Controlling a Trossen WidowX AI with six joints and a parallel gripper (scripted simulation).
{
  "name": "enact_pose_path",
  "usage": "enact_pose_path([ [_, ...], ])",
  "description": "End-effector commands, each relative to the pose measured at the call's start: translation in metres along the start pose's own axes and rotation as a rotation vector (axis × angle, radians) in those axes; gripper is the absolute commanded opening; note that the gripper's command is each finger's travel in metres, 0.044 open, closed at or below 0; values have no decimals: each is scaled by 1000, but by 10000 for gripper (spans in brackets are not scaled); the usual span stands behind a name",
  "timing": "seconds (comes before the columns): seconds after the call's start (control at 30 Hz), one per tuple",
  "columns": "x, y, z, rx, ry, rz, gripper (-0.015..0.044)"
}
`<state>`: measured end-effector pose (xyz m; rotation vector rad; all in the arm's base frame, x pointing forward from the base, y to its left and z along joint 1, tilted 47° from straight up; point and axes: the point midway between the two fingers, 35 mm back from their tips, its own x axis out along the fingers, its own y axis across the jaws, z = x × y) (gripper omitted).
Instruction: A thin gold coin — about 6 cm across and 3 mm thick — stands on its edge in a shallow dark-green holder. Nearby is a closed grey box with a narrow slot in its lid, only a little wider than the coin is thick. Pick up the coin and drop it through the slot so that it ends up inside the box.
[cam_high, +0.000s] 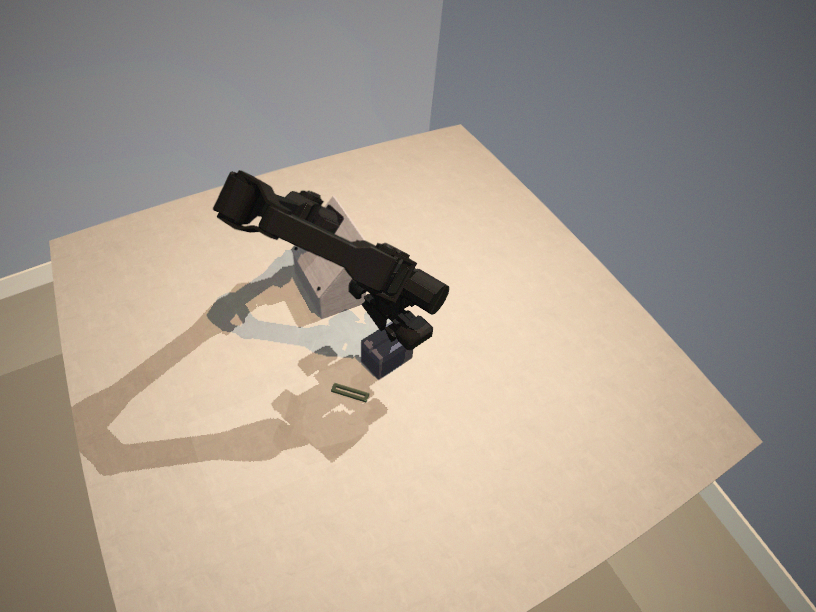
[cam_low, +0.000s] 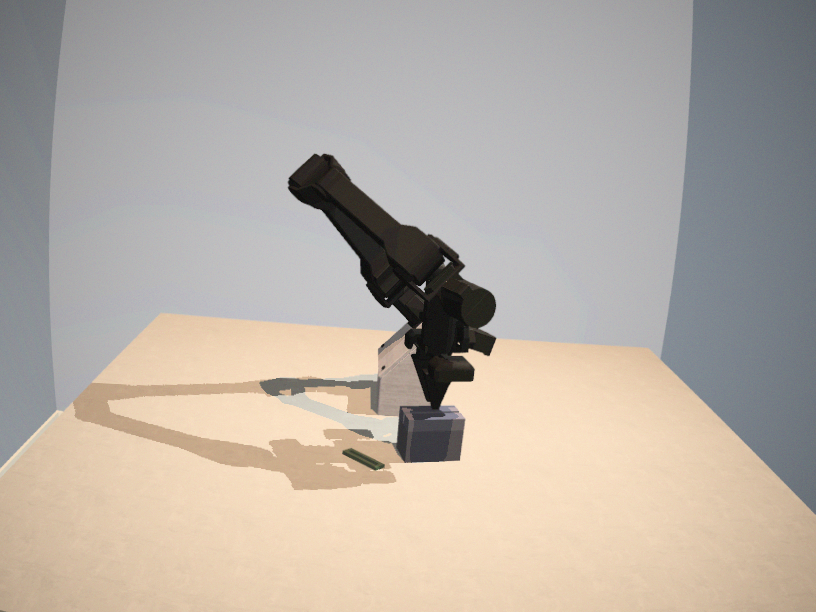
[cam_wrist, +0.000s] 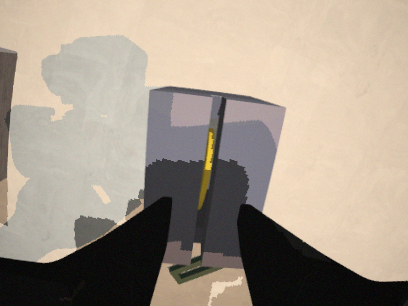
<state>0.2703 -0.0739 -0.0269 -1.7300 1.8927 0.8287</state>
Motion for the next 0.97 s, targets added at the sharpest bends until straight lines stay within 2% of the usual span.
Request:
enact_pose_path([
  [0.0,0,0,0,1,0,-1,161],
  [0.07,0,0,0,1,0,-1,161],
  [0.43,-30,1,0,-2,1,2,440],
  [0.53,-55,4,-1,-4,7,7,440],
  [0.93,-55,4,-1,-4,7,7,440],
])
